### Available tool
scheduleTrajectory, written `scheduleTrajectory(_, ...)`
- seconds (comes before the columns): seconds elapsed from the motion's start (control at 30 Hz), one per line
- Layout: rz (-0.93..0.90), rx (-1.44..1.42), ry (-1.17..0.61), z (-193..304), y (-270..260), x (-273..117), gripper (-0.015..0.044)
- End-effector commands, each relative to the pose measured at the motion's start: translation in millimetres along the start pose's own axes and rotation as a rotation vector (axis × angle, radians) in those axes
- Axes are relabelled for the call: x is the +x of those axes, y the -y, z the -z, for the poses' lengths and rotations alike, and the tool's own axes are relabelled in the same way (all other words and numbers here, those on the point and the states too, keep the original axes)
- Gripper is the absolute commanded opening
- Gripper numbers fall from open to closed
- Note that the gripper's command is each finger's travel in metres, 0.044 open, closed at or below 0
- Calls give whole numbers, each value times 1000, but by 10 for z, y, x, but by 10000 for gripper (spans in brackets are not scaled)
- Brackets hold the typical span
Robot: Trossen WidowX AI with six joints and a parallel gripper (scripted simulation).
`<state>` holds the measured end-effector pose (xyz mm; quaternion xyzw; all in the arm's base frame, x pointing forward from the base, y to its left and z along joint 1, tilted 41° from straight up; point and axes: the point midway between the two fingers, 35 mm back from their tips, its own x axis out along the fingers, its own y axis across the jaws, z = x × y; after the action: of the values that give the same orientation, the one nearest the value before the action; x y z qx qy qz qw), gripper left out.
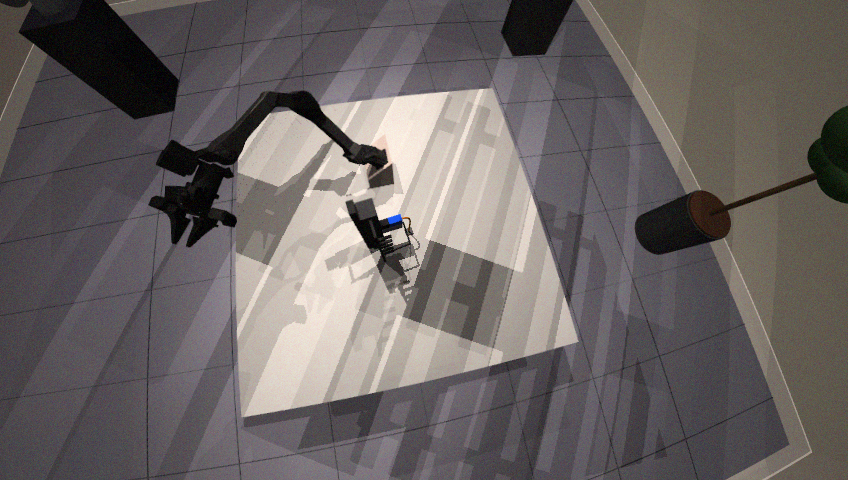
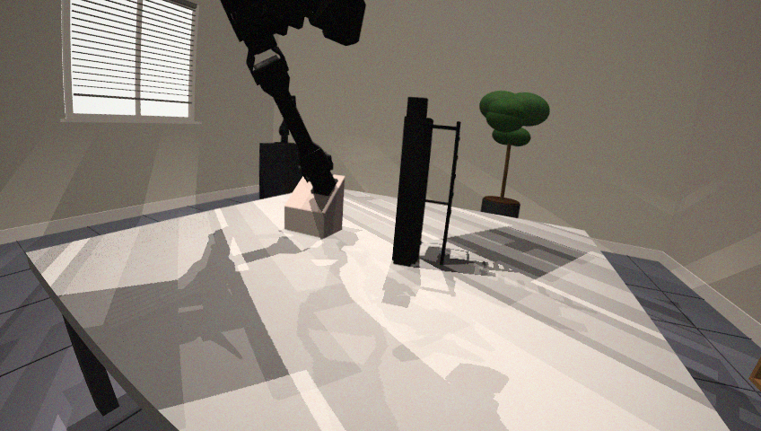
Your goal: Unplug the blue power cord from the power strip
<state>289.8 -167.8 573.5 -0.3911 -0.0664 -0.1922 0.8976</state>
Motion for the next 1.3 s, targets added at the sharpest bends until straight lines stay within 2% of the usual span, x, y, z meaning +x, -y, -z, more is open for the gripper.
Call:
scheduleTrajectory(0.0, -77, 20, -43, 143, -320, 175, 160)
scheduleTrajectory(0.33, -293, 23, -106, 210, -1246, 452, 160)
scheduleTrajectory(0.63, -497, -28, -149, 161, -2137, 496, 160)
scheduleTrajectory(0.97, -725, -140, -187, 81, -3129, 322, 160)
scheduleTrajectory(1.27, -952, -310, -236, 104, -4104, -56, 160)
